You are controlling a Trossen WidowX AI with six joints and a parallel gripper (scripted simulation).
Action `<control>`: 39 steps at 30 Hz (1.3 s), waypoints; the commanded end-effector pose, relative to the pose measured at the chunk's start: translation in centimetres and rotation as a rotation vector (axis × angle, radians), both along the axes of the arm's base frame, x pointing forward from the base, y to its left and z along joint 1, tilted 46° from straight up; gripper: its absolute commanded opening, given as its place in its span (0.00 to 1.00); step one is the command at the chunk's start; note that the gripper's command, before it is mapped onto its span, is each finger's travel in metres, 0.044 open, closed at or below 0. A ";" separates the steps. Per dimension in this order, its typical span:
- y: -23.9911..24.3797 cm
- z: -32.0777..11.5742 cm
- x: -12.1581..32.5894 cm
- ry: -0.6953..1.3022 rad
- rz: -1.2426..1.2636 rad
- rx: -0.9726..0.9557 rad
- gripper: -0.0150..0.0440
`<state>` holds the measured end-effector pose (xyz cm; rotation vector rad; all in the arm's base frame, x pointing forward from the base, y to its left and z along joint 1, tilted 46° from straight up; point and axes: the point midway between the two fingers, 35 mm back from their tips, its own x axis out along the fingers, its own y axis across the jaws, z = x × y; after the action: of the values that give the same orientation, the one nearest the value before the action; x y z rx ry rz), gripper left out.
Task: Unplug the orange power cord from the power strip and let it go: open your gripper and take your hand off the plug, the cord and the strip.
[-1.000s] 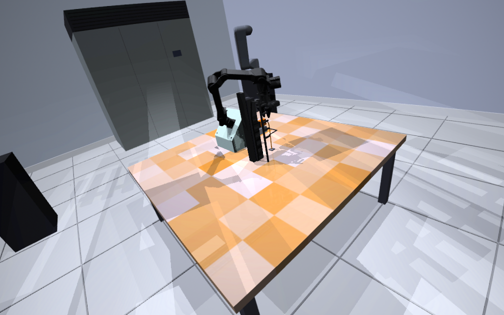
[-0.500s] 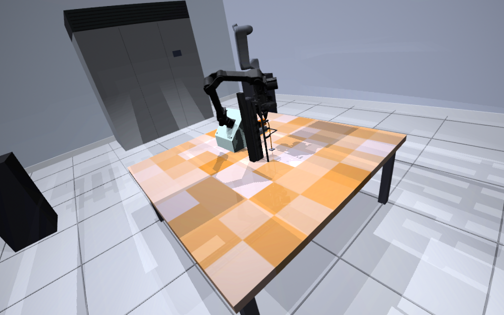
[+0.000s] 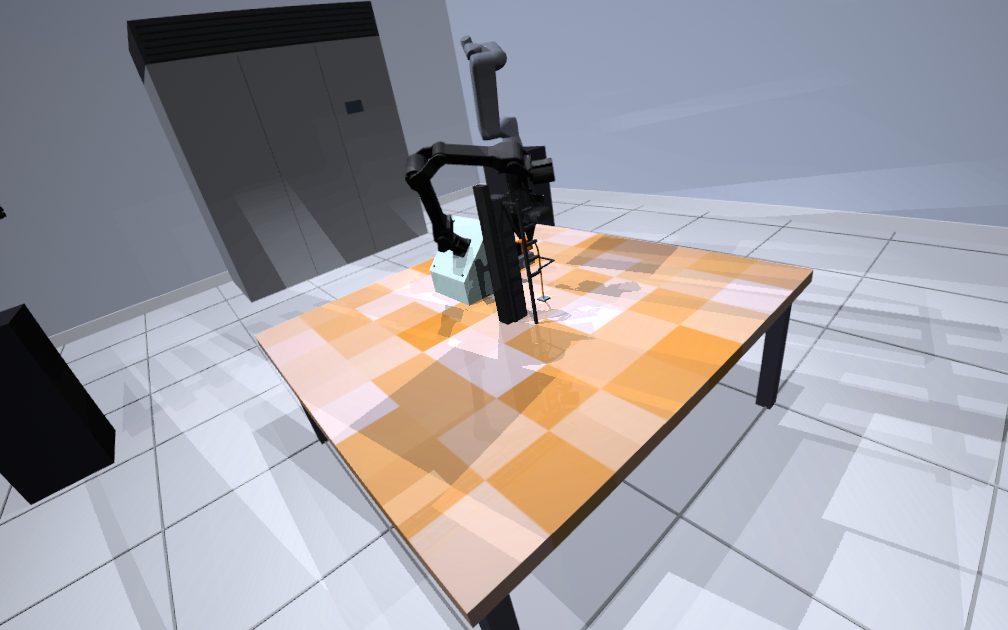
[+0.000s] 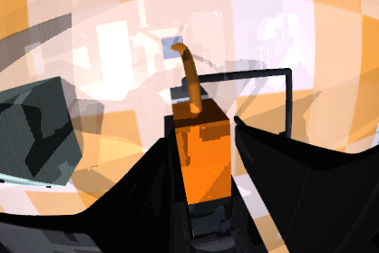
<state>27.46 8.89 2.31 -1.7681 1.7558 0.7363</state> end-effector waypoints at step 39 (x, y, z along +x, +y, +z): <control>2.6 -2.5 0.1 0.001 0.001 0.002 0.25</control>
<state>27.60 8.72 1.59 -1.7989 1.8055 0.6892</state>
